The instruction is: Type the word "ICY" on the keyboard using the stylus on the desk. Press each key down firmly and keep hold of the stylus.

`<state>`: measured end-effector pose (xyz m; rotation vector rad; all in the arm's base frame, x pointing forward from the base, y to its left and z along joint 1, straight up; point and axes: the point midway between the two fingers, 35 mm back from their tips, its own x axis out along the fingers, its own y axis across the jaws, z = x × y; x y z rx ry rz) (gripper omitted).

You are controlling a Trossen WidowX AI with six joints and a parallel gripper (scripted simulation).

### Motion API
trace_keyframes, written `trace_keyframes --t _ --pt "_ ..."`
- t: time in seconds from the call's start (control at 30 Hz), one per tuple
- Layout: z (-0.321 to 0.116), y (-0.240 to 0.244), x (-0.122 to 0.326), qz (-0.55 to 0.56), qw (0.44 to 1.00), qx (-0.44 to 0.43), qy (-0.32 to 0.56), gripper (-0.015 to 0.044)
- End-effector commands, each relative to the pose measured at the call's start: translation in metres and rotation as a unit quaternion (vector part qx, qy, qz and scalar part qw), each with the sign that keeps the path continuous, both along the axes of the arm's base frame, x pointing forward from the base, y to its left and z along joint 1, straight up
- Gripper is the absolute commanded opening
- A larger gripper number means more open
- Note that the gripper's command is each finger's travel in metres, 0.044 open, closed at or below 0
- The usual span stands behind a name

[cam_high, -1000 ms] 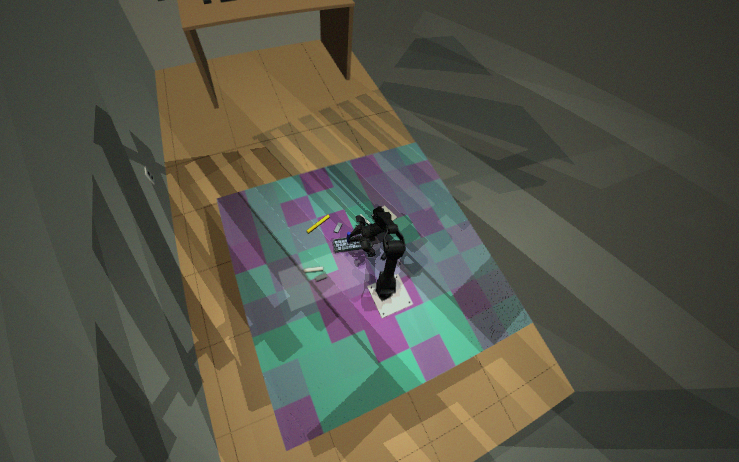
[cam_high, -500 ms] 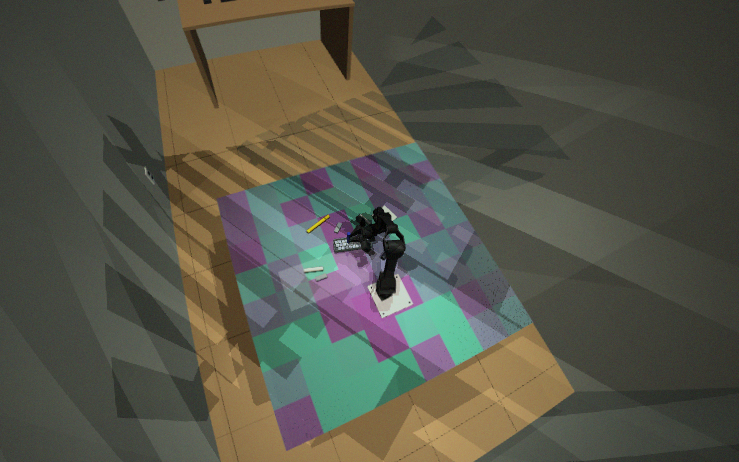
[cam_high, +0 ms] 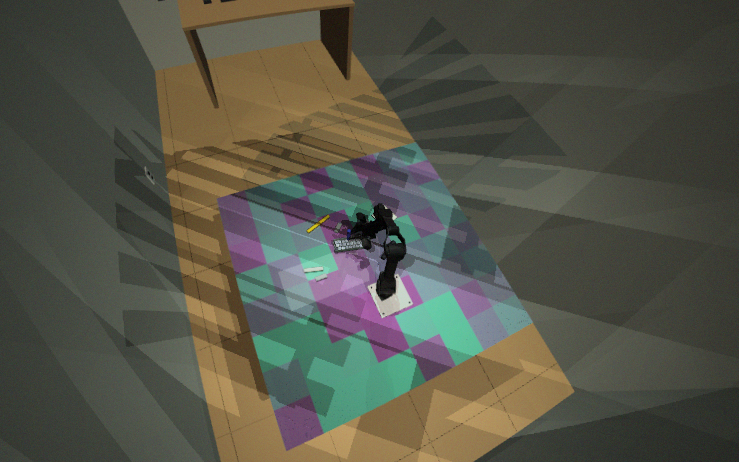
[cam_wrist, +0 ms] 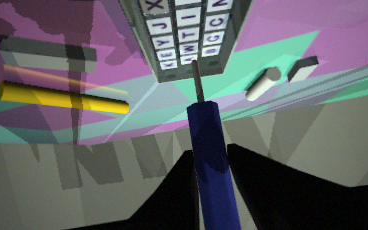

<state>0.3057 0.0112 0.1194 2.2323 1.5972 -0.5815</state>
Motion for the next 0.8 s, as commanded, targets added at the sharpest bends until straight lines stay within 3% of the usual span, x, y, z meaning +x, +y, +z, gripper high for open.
trace_keyframes --t 0.0,0.23,0.33,0.77 --pt "0.005 0.000 0.000 0.000 1.000 0.001 0.000 0.0081" --pt "0.003 0.000 0.000 0.000 1.000 0.001 0.002 0.0064" --pt "0.003 0.003 -0.003 0.000 1.000 0.001 0.001 0.0000" --pt "-0.003 0.015 -0.015 0.000 1.000 0.003 0.000 0.0000"
